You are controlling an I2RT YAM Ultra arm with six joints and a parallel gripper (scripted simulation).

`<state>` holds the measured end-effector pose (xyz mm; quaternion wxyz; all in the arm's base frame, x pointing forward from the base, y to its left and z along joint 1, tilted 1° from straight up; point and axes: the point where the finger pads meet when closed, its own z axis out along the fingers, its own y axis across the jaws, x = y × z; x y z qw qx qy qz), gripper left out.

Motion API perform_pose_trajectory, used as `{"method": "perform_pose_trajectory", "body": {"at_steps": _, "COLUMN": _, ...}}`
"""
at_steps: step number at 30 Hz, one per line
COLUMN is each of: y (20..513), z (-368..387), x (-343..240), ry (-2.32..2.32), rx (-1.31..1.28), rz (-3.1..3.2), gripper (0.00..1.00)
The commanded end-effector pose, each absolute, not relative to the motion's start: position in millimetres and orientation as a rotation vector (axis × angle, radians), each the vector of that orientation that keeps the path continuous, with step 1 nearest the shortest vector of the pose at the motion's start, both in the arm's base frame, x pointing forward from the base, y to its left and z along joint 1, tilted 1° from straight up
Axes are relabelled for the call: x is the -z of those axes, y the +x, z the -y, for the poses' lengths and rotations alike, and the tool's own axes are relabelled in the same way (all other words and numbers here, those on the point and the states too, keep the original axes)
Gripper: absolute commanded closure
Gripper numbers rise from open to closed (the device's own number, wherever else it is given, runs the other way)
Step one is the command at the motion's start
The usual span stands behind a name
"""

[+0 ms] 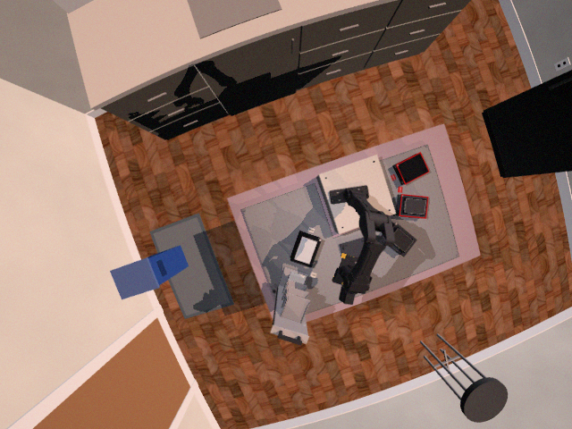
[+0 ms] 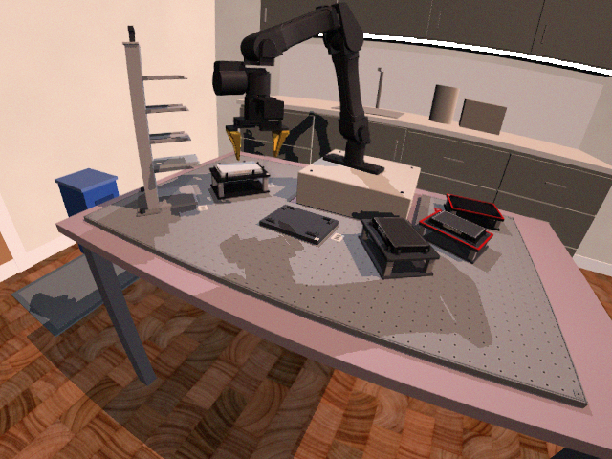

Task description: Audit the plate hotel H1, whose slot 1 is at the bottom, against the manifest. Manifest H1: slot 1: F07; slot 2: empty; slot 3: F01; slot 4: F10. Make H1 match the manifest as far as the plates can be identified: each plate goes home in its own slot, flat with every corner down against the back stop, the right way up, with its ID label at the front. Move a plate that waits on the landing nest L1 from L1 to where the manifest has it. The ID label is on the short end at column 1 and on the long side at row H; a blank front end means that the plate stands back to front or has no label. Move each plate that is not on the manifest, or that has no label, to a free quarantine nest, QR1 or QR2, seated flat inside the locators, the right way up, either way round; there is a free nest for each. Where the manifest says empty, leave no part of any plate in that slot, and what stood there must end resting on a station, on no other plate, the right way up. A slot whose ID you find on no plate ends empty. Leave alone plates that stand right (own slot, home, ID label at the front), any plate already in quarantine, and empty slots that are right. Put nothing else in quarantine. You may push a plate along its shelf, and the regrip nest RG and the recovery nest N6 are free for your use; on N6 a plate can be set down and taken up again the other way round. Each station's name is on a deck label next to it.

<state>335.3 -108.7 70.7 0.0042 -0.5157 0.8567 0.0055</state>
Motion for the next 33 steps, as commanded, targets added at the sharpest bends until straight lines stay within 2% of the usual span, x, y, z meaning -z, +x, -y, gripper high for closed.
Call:
{"method": "perform_pose_trajectory", "body": {"at_steps": 1, "y": 338, "z": 109, "x": -70, "ry": -1.613, "rx": -0.002, "rz": -2.676, "gripper": 0.0}}
{"method": "perform_pose_trajectory", "body": {"at_steps": 33, "y": 338, "z": 109, "x": -25, "ry": -1.613, "rx": -0.002, "rz": -2.676, "gripper": 0.0}}
